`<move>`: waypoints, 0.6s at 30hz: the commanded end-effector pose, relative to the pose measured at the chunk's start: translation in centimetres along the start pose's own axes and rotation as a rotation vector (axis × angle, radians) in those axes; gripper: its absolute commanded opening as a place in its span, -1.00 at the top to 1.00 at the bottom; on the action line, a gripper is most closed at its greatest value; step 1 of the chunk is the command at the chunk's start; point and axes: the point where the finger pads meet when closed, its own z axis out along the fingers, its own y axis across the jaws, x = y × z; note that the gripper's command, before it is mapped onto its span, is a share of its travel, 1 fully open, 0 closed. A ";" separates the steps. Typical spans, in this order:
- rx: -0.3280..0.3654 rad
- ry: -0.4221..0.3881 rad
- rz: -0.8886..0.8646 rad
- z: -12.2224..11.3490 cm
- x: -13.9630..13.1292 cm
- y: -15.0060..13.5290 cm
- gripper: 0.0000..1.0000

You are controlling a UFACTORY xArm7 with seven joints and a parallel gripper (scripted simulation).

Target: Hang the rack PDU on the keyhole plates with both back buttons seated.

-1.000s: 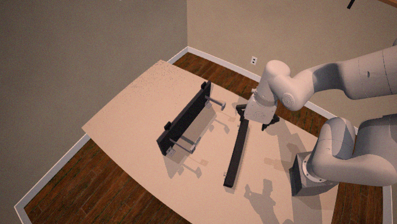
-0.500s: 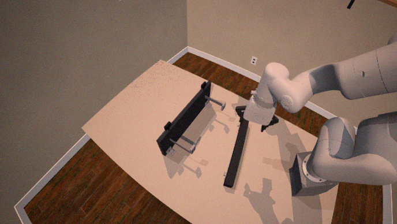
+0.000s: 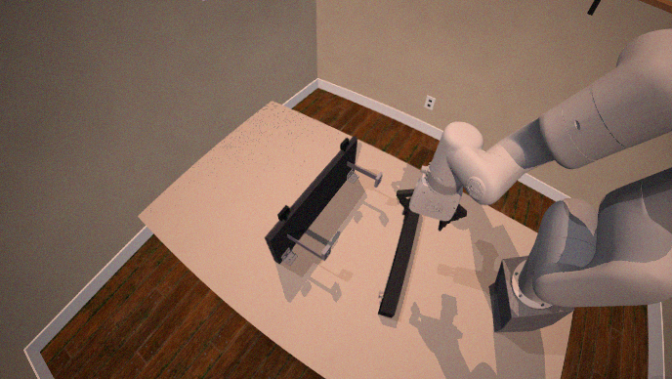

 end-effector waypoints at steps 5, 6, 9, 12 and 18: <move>0.006 -0.002 0.000 3.6 0.1 -0.5 -0.95; 0.006 -0.002 0.000 4.0 0.1 -0.5 -0.95; 0.006 -0.002 0.000 5.0 0.1 -0.5 -0.95; 0.006 -0.003 0.000 5.8 0.1 -0.5 -0.95; 0.006 -0.002 0.000 7.0 0.1 -0.6 -0.95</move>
